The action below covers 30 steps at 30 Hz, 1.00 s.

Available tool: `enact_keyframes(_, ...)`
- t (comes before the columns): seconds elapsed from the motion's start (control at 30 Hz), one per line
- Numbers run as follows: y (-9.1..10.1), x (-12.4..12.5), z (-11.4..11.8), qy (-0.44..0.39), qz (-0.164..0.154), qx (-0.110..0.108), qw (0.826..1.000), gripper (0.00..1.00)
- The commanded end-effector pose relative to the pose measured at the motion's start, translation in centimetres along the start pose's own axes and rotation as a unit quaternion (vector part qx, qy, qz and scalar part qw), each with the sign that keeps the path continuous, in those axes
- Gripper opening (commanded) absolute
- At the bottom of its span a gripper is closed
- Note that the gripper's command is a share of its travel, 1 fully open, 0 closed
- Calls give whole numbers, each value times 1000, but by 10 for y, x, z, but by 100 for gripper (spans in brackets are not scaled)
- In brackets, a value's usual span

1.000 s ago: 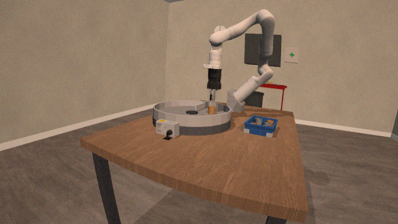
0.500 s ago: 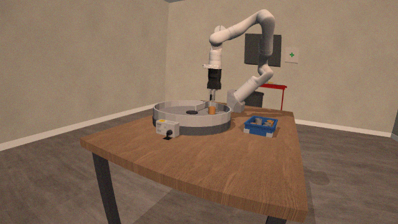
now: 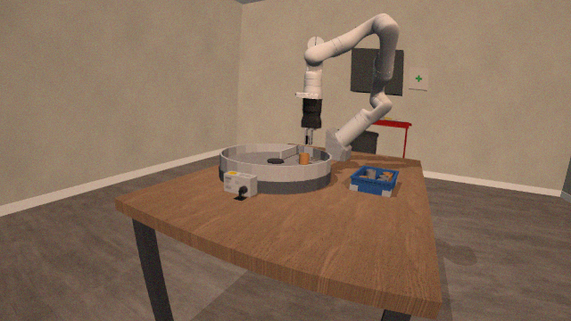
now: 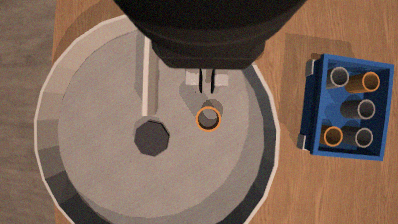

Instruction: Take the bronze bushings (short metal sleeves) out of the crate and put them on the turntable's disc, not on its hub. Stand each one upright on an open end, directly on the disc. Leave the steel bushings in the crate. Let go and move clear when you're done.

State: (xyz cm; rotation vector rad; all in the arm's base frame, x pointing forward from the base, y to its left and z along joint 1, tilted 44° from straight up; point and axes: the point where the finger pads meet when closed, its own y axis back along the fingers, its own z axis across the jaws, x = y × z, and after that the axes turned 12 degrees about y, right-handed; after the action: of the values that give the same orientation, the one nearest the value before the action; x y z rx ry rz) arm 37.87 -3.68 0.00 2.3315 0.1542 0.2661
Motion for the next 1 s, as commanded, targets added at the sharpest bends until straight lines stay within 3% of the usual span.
enact_keyframes(0.0, 2, 22, -35, 4, 3, -1, 1000, 36)
enact_keyframes(0.2, 1, 49, -81, 3, 3, 0, 1000, 36)
enact_keyframes(0.27, 1, 49, -81, 3, 3, 0, 1000, 36)
enact_keyframes(0.33, 0, 64, -106, -3, 3, 0, 1000, 36)
enact_keyframes(0.73, 0, 116, -193, 5, 4, -1, 1000, 36)
enact_keyframes(0.97, -1, 124, -209, 6, 3, 0, 1000, 36)
